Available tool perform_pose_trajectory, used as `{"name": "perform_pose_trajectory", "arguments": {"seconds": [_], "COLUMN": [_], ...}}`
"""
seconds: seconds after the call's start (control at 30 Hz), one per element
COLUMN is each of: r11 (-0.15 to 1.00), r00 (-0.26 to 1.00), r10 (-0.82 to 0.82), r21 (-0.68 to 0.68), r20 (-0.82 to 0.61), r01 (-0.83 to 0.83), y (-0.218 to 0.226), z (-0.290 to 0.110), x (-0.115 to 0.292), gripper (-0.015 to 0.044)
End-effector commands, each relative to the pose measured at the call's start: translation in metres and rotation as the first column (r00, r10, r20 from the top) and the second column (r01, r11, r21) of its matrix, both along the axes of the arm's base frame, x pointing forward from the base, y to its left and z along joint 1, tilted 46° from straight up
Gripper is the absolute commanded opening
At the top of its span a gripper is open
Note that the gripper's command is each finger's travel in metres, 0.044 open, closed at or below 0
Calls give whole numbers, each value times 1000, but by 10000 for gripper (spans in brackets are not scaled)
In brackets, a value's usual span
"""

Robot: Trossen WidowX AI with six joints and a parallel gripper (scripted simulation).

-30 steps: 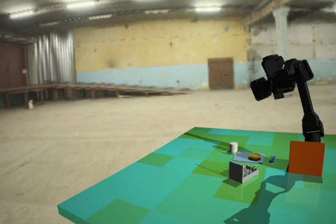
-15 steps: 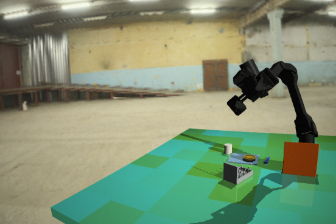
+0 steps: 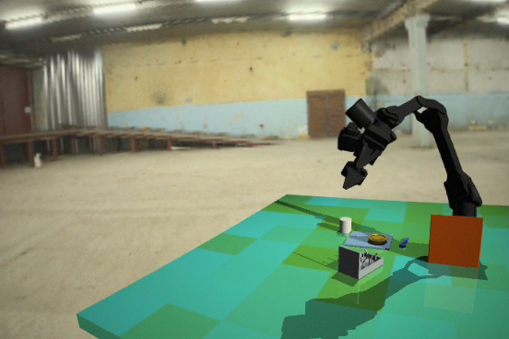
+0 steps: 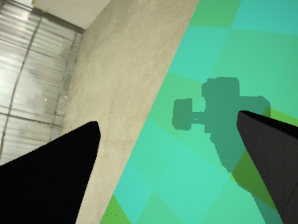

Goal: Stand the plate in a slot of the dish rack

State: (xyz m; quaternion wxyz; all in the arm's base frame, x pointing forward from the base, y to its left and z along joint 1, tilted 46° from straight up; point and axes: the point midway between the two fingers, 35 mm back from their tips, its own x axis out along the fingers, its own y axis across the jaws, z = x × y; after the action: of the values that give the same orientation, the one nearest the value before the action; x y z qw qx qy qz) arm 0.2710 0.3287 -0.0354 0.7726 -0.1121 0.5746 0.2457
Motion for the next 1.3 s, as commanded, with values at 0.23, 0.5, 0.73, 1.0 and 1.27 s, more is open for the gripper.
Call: {"name": "perform_pose_trajectory", "arguments": {"seconds": [0.23,0.5,0.73,1.0,1.27], "r11": [927,798,642,442,427], "r00": [968,921,877,839,836], "r10": [-249,-380,-458,-501,-503], "r21": [-281,-475,-629,-770,-779], "r20": [32,83,143,213,217], "r01": [248,371,438,460,459], "y": [-95,-167,-229,-294,-300], "z": [31,62,99,149,152], "x": [26,28,20,4,3], "gripper": [400,400,400,400,400]}}
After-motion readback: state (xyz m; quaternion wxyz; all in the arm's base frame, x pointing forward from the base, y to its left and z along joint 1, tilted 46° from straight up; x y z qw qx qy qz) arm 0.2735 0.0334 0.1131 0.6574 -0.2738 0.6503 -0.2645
